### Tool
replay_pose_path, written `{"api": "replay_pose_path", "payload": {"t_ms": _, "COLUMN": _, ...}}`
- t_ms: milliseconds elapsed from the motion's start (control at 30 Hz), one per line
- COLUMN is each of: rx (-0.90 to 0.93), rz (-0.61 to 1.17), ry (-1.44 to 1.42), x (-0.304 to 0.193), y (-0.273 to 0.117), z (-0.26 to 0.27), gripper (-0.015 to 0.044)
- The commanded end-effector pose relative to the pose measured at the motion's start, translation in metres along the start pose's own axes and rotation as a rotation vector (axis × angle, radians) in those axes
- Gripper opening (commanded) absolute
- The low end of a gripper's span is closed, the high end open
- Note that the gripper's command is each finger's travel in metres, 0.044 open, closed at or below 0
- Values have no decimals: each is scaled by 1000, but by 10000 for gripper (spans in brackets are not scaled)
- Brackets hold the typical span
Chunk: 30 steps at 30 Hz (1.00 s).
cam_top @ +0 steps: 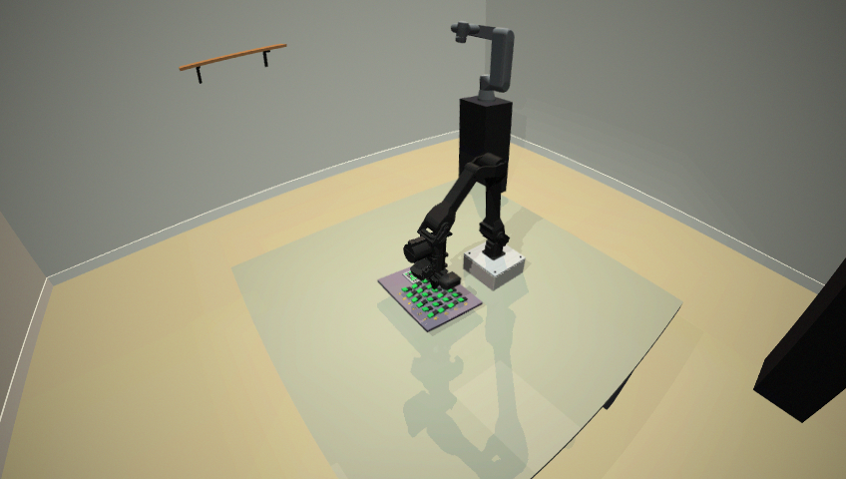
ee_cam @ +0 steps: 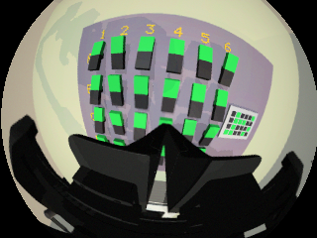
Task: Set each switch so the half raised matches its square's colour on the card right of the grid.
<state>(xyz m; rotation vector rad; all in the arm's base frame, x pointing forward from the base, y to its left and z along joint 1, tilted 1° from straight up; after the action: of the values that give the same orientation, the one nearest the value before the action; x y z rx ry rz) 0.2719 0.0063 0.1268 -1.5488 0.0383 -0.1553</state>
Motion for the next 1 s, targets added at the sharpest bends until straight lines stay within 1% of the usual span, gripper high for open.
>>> {"api": "replay_pose_path", "payload": {"t_ms": 0, "rx": 3, "rz": 0, "ry": -3, "x": 0, "y": 1, "z": 0, "gripper": 0}}
{"api": "replay_pose_path", "payload": {"t_ms": 967, "rx": 3, "rz": 0, "ry": -3, "x": 0, "y": 4, "z": 0, "gripper": 0}}
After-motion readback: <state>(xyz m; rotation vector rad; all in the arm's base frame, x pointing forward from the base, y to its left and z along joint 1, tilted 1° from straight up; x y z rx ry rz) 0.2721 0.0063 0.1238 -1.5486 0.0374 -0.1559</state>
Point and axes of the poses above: the point midway between the two fingers, 35 mm back from their tips, its own y axis out along the fingers, its own z axis across the jaws, x = y × z, the point moved 10 cm from there along -y, back along the fingers, and after that the axes turned 7 degrees about y, right-handed, at the moved point
